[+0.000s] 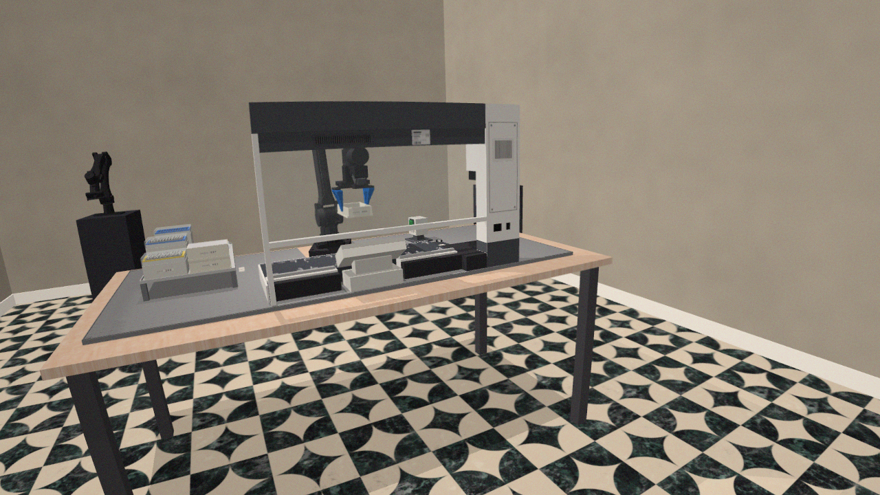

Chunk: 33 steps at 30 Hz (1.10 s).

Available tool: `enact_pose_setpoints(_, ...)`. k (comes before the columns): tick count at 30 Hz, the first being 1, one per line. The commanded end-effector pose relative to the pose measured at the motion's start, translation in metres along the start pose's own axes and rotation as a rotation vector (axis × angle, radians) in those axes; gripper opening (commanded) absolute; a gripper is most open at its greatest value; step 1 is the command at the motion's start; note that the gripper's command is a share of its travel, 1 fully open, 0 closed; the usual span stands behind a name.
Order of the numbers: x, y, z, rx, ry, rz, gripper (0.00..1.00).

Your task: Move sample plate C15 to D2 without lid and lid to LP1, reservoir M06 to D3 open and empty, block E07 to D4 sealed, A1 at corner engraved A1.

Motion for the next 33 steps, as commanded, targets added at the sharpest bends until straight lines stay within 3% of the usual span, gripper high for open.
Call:
enact_pose_setpoints(1,-0.016,0.017,-0.003,-0.011,-0.008,-0.049,0.0)
enact_pose_setpoints(21,-0.017,0.018,-0.003,-0.012,-0.008,-0.052,0.0)
enact_pose_setpoints(23,-0.008,-0.004,-0.004,-0.002,-0.006,-0.013,0.0)
enact_pose_setpoints(33,-0.008,-0.021,-0.004,-0.002,-0.006,-0.013,0.0)
Point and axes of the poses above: the point where the finger pads meet when closed, its own y axis back along the fingers, its own z axis across the jaws, x = y × z, the point moved 8 cm from there along y, back along the fingers, and after that the axes turned 14 degrees about -y, right-handed, at the moved point
